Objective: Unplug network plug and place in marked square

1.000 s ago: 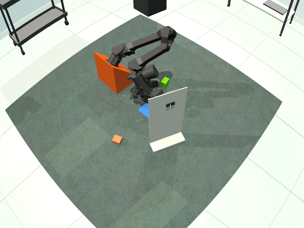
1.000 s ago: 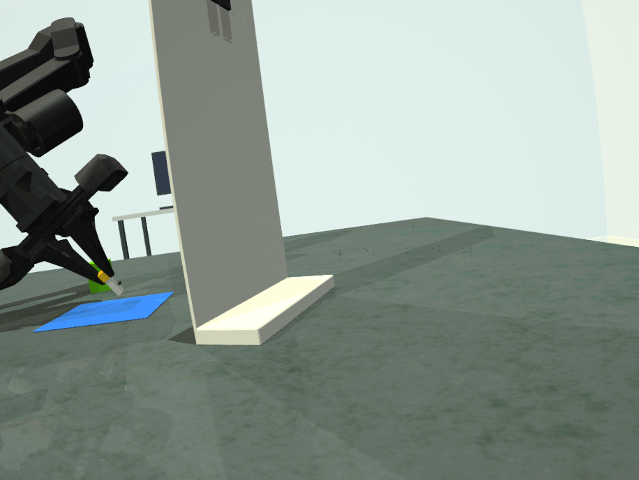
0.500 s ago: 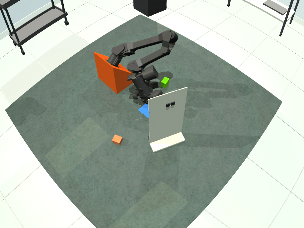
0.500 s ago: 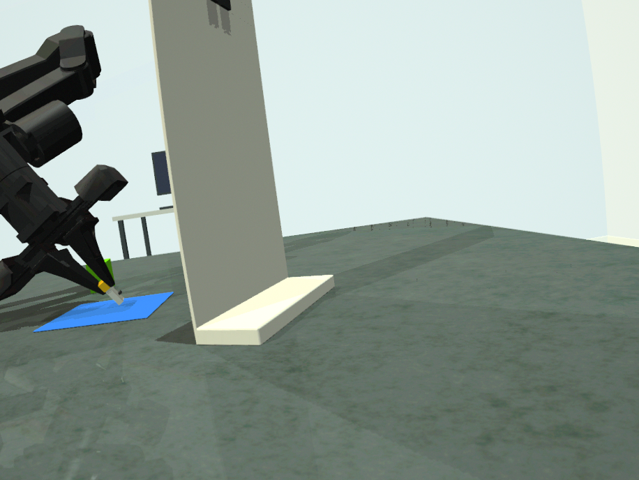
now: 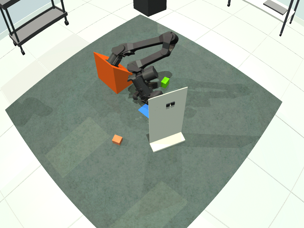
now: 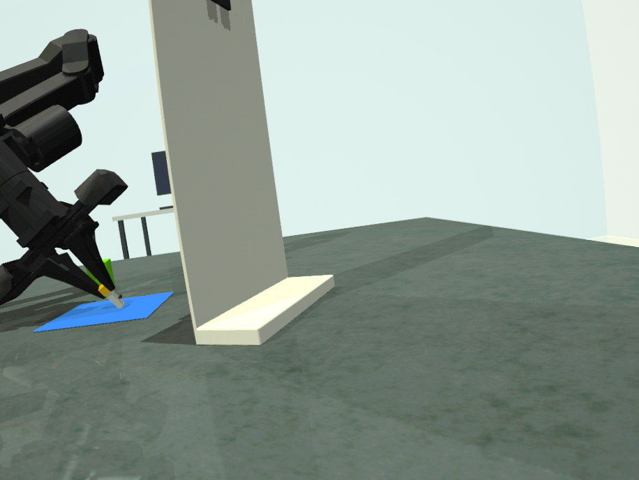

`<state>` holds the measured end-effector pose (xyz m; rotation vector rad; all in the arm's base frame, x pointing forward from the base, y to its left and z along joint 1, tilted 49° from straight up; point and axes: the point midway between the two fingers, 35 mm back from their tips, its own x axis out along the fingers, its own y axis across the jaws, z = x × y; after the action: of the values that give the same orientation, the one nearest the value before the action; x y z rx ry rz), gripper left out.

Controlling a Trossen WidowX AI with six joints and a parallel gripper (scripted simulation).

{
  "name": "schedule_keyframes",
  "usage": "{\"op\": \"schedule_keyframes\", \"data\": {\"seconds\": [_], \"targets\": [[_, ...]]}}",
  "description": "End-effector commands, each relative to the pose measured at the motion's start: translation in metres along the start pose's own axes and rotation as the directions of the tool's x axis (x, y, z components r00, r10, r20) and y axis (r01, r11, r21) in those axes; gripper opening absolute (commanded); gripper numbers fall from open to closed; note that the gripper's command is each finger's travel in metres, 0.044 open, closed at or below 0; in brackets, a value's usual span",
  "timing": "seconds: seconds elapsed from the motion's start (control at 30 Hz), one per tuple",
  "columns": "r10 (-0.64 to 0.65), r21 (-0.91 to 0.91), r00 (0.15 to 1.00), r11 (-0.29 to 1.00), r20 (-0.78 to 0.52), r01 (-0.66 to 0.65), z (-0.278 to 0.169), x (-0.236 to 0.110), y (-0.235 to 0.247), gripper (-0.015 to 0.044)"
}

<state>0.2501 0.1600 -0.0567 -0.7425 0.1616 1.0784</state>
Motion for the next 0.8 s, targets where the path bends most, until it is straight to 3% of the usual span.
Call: {"op": "schedule_keyframes", "data": {"seconds": [0.0,0.2,0.77], "targets": [[0.001,0.0,1.0,1.0,0.0,-0.001,0.0,0.0,0.0,0.0],[0.001,0.0,1.0,1.0,0.0,-0.001,0.0,0.0,0.0,0.0156],[0.0,0.0,1.0,1.0,-0.002,0.0,-0.001,-0.015,-0.002,0.0156]]}}
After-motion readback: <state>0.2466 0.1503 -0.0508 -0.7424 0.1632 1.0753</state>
